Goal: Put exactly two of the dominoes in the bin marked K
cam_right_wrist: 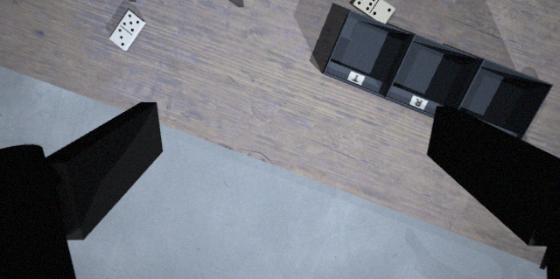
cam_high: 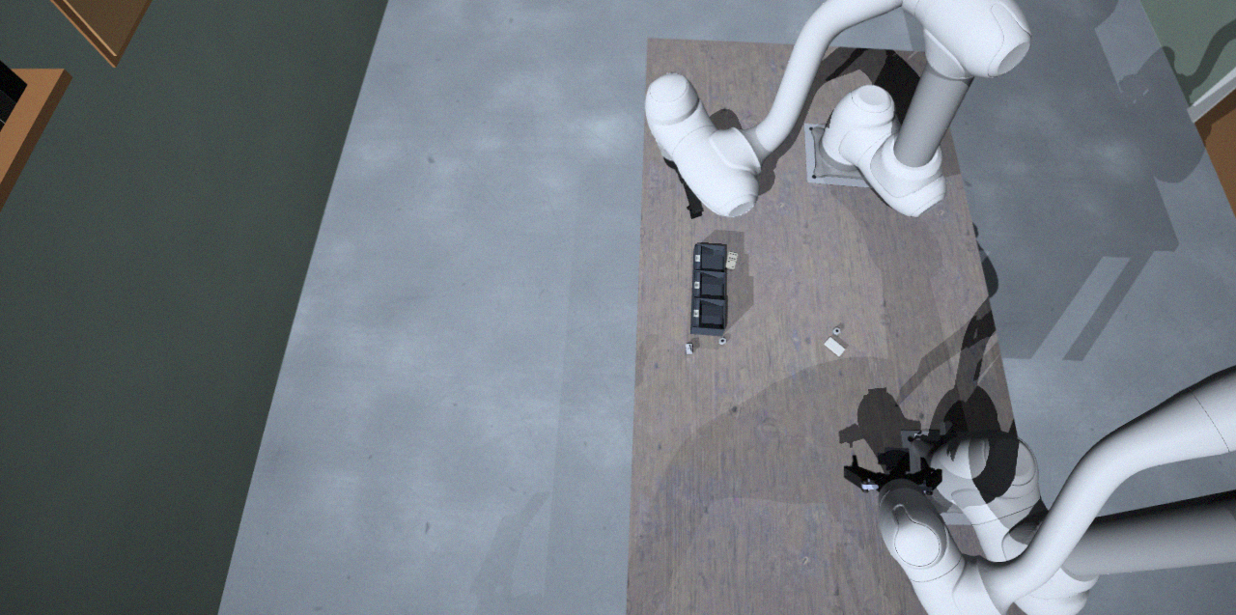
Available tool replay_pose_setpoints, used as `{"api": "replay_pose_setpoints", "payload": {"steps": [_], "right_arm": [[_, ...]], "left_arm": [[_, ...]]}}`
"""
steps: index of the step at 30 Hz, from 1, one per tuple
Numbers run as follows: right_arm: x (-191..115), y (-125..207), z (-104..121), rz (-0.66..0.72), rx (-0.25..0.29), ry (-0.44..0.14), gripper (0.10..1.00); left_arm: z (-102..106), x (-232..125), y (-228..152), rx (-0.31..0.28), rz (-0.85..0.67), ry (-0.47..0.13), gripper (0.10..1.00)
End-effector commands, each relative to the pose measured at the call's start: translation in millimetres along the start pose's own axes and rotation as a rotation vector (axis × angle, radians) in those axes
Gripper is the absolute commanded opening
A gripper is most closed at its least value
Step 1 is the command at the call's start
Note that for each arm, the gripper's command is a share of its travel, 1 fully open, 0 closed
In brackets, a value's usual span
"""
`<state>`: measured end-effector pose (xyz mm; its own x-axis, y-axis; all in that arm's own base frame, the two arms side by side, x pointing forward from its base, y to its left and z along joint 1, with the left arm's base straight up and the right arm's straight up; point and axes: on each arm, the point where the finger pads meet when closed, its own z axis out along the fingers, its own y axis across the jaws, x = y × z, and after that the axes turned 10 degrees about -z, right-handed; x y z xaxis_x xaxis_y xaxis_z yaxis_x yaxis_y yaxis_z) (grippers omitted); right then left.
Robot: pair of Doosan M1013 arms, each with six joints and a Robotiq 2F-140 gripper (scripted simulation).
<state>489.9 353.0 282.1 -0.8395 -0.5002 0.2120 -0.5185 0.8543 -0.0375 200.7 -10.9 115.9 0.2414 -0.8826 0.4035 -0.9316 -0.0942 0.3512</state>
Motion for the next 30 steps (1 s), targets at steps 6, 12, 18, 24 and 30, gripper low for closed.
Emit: {"api": "replay_pose_setpoints", "payload": {"steps": [6,12,18,24,30], "right_arm": [[0,0,-1,0.0,-0.001,-0.001,1.0],[0,0,-1,0.0,-0.001,-0.001,1.0],[0,0,-3,0.0,-0.001,-0.001,1.0],[4,-1,-17,0.0,-0.001,-0.002,1.0],[4,-1,-17,0.001,0.0,-0.002,1.0]], "left_arm": [[0,0,0,0.0,0.0,0.0,1.0],[0,0,0,0.0,0.0,0.0,1.0],[0,0,0,0.0,0.0,0.0,1.0],[0,0,0,0.0,0.0,0.0,1.0],[0,0,0,0.0,0.0,0.0,1.0]]}}
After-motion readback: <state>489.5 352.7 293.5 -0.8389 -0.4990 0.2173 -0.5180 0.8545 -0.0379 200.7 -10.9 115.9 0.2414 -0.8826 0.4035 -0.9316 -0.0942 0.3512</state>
